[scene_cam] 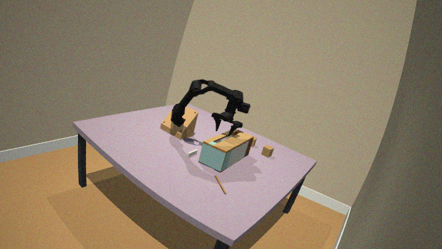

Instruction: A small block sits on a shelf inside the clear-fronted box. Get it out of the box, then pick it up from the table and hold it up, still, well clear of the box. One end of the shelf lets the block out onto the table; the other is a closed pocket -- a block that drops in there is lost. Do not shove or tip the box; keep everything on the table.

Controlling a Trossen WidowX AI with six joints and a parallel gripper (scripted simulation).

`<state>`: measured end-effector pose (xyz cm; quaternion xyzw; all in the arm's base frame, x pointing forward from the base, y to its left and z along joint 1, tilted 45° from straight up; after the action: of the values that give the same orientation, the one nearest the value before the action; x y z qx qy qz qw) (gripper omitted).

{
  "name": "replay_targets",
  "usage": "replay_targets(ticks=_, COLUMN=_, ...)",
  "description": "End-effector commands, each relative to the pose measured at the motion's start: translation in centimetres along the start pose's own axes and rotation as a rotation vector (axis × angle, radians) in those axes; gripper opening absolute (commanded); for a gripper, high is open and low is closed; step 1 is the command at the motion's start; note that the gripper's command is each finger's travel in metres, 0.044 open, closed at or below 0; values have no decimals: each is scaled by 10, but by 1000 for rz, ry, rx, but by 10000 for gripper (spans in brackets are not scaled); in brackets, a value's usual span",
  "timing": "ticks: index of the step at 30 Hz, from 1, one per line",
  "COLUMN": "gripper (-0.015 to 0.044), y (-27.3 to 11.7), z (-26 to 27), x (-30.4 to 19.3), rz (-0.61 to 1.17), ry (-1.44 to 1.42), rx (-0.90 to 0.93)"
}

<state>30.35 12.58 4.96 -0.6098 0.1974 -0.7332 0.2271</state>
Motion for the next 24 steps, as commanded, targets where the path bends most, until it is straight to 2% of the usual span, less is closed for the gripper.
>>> replay_targets(ticks=1, gripper=400, y=5, z=0, x=-2, rz=-3, ry=-5, rx=4)
replay_targets(ticks=24, gripper=400, y=34, z=-4, x=-10, rz=-11, ry=-8, rx=-5)
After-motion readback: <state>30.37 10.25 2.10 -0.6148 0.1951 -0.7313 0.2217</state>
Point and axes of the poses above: the point midway between the two fingers, 35 mm back from their tips, its own y axis out along the fingers, its own z axis across the jaws, x = y × z, the point moved 3 cm from there along -y, back along the fingers, and after that the axes turned 14 degrees about y, right-handed, at the moved point
